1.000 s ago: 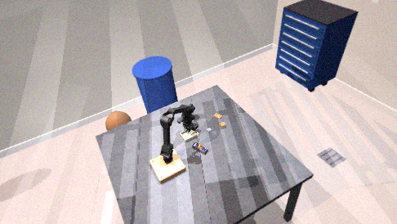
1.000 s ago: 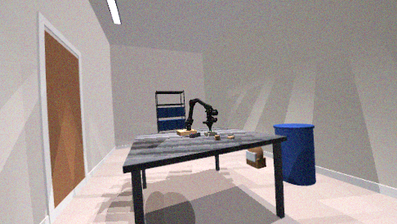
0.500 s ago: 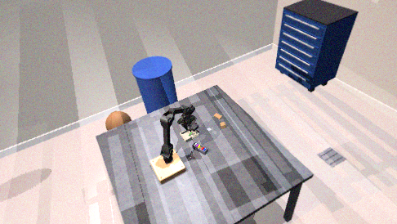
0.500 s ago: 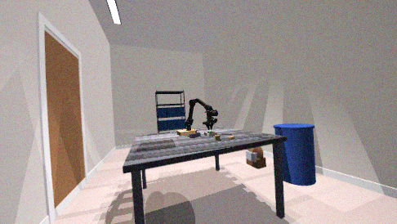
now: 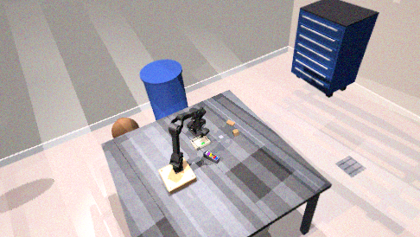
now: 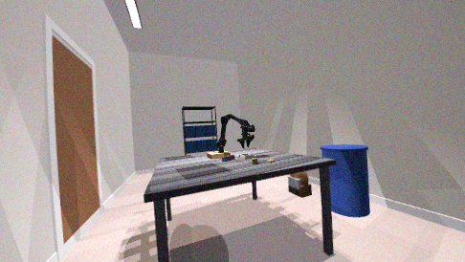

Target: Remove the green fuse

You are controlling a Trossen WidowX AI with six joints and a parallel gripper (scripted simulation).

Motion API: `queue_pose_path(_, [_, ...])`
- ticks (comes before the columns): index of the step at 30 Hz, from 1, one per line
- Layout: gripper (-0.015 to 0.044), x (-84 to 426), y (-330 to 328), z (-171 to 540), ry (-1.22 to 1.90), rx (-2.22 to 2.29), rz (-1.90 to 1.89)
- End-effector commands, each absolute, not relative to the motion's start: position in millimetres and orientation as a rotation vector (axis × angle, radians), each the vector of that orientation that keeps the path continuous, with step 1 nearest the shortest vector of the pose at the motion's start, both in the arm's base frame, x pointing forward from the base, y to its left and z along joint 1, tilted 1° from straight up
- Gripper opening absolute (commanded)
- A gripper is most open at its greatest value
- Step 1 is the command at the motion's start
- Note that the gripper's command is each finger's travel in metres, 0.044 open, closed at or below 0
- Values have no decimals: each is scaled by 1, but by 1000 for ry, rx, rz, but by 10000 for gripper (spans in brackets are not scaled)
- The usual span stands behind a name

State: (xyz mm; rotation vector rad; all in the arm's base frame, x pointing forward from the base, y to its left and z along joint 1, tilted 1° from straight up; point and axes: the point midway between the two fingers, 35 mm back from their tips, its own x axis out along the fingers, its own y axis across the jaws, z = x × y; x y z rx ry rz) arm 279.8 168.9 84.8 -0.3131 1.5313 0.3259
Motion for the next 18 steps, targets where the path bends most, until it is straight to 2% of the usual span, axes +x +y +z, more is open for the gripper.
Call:
queue_pose_path(1, [330,279,169,86,1537,-308,322])
queue_pose_path(18, [330,280,169,85,1534,-314,325])
